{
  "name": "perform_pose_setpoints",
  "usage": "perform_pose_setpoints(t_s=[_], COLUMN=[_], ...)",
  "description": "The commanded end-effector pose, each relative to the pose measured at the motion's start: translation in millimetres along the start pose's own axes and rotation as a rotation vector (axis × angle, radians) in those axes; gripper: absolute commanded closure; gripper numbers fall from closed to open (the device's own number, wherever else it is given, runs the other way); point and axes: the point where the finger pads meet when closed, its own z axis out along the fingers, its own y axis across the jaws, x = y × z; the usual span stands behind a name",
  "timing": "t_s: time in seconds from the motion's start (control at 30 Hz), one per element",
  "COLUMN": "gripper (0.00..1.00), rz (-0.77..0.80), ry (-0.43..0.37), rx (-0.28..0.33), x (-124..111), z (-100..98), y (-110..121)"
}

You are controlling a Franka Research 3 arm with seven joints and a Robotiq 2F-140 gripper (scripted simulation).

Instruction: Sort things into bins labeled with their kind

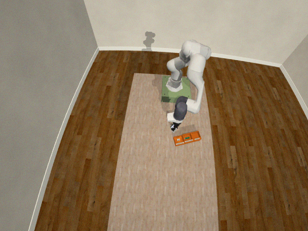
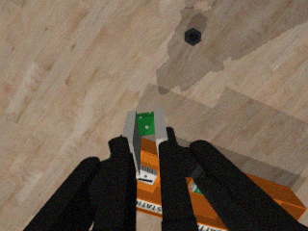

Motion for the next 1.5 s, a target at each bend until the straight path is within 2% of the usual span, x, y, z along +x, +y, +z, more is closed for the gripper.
perform_pose_setpoints(t_s=[0.0, 0.67, 0.73, 0.93, 1.47], gripper=[0.93, 0.93, 0.93, 0.93, 0.93], rz=[0.004, 0.004, 0.004, 0.004, 0.004], ry=[0.003, 0.003, 0.003, 0.003, 0.003], rx=[-0.002, -0.002, -0.002, -0.002, -0.002], x=[1.5, 1.5, -0.1, -4.8, -75.8], z=[0.9, 0.9, -5.4, -5.4, -5.3], y=[1.1, 1.1, -0.1, 3.6, 58.9])
